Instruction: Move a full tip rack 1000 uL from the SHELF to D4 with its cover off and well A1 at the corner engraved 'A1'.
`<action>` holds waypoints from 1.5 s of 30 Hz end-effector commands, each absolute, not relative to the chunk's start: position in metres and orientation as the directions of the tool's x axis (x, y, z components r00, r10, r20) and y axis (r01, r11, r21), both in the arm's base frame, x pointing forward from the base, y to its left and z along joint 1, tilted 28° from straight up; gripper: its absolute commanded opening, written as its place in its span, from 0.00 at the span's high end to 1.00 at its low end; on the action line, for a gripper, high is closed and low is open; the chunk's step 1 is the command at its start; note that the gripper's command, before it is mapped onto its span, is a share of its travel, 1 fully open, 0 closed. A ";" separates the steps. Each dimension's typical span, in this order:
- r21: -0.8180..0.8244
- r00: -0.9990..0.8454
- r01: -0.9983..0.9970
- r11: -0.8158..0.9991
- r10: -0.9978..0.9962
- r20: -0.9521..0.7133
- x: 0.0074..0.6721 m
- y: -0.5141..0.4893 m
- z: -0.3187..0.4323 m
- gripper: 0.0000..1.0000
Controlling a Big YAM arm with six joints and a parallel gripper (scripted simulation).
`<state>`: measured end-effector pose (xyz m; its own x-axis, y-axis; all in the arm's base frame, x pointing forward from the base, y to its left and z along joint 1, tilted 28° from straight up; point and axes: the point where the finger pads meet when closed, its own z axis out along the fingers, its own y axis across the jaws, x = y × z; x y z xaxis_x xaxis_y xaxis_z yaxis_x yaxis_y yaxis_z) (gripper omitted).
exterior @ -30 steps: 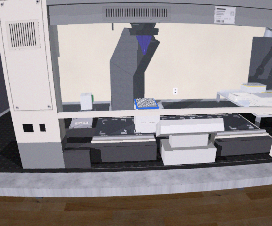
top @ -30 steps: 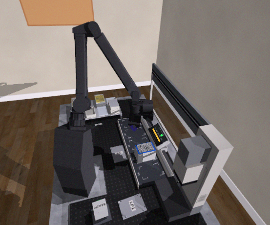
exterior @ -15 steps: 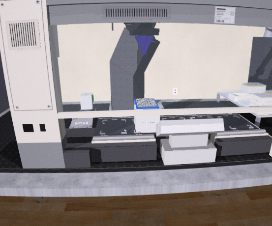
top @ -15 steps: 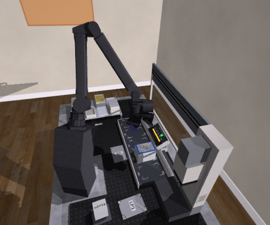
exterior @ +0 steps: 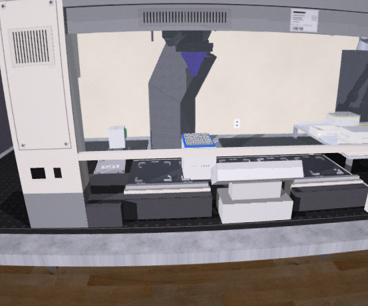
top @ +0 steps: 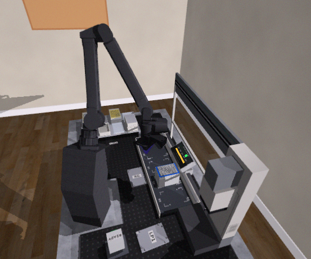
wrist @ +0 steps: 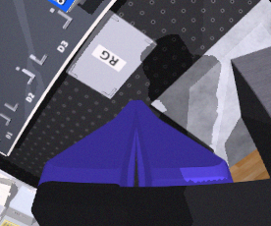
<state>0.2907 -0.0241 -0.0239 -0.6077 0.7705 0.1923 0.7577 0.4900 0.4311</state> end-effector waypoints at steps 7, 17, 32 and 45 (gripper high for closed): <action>0.421 -0.449 0.846 0.327 0.862 0.234 0.271 -0.027 -0.030 1.00; 0.364 -0.272 0.919 0.149 0.910 0.313 0.266 -0.027 -0.035 1.00; 0.274 -0.036 0.959 -0.080 0.918 0.394 0.265 -0.026 -0.035 1.00; 0.271 -0.052 0.961 -0.061 0.919 0.391 0.267 -0.072 -0.055 1.00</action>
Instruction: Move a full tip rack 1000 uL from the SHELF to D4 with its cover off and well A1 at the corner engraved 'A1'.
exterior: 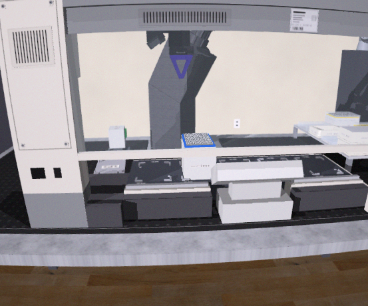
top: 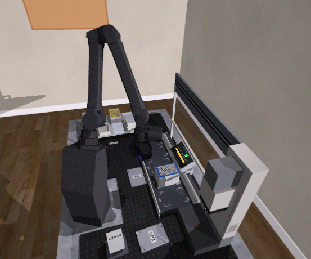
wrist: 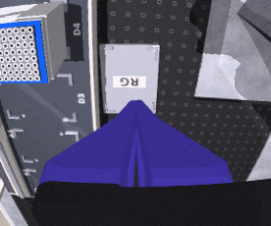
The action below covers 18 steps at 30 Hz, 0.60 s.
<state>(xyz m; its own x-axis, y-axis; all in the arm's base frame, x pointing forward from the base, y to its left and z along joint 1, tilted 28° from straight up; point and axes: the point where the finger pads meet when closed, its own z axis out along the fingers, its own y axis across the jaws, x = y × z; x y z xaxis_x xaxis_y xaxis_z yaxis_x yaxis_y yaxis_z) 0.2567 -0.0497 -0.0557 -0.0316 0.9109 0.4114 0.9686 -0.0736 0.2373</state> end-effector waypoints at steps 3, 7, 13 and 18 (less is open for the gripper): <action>0.265 -0.050 0.962 -0.062 0.918 0.393 0.265 -0.085 -0.062 1.00; 0.264 -0.049 0.962 -0.061 0.919 0.391 0.264 -0.104 -0.071 1.00; 0.264 -0.048 0.963 -0.061 0.920 0.389 0.263 -0.123 -0.079 1.00; 0.263 -0.048 0.963 -0.061 0.920 0.388 0.261 -0.147 -0.090 1.00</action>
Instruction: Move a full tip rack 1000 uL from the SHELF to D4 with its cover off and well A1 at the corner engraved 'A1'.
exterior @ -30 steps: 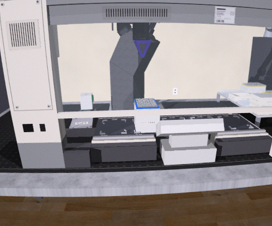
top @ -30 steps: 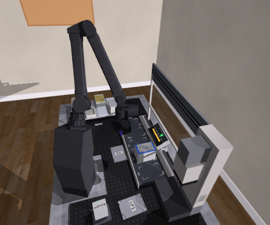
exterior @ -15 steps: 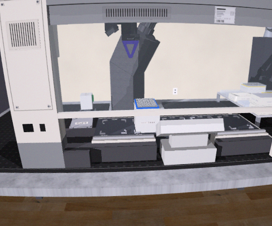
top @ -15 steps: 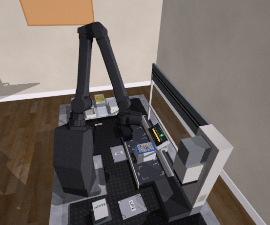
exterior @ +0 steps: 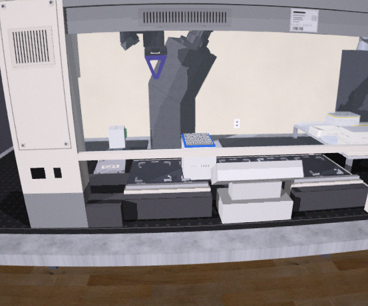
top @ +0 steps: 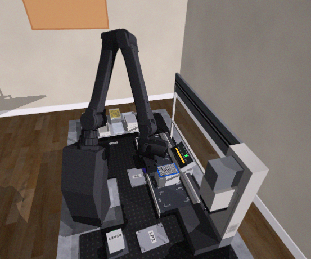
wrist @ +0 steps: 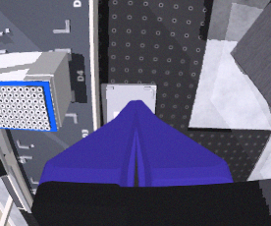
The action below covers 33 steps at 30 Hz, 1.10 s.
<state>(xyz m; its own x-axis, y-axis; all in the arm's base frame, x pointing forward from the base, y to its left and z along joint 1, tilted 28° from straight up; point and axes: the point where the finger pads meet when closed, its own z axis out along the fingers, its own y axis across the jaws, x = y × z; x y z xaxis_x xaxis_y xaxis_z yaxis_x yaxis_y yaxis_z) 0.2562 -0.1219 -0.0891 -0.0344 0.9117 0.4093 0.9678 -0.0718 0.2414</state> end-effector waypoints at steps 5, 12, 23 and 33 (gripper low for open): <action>0.264 -0.048 0.963 -0.061 0.921 0.387 0.260 -0.171 -0.101 1.00; 0.264 -0.047 0.963 -0.061 0.921 0.386 0.258 -0.194 -0.112 1.00; 0.264 -0.048 0.963 -0.060 0.922 0.384 0.231 -0.193 -0.122 1.00; 0.259 -0.047 0.964 -0.060 0.920 0.389 0.191 -0.185 -0.133 1.00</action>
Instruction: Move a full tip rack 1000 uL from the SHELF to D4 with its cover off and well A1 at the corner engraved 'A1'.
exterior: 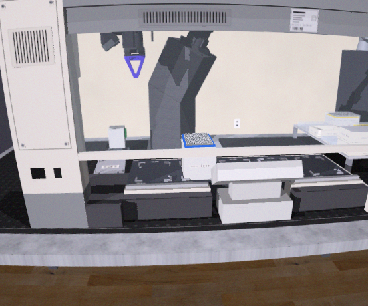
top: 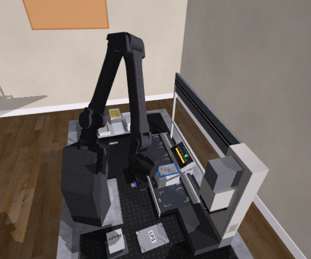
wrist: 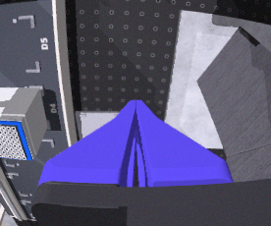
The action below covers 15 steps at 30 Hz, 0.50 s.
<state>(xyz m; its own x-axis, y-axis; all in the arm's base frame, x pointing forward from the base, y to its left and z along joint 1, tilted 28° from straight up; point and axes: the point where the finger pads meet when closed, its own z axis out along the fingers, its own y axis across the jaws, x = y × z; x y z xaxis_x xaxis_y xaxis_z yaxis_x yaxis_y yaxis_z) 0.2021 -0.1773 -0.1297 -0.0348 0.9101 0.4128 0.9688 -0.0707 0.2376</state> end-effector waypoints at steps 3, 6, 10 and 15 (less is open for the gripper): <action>0.256 -0.046 0.965 -0.061 0.918 0.394 0.176 -0.182 -0.137 1.00; 0.256 -0.046 0.965 -0.061 0.918 0.394 0.161 -0.179 -0.140 1.00; 0.258 -0.047 0.964 -0.059 0.920 0.389 0.143 -0.178 -0.144 1.00; 0.261 -0.049 0.964 -0.056 0.924 0.380 0.130 -0.180 -0.146 1.00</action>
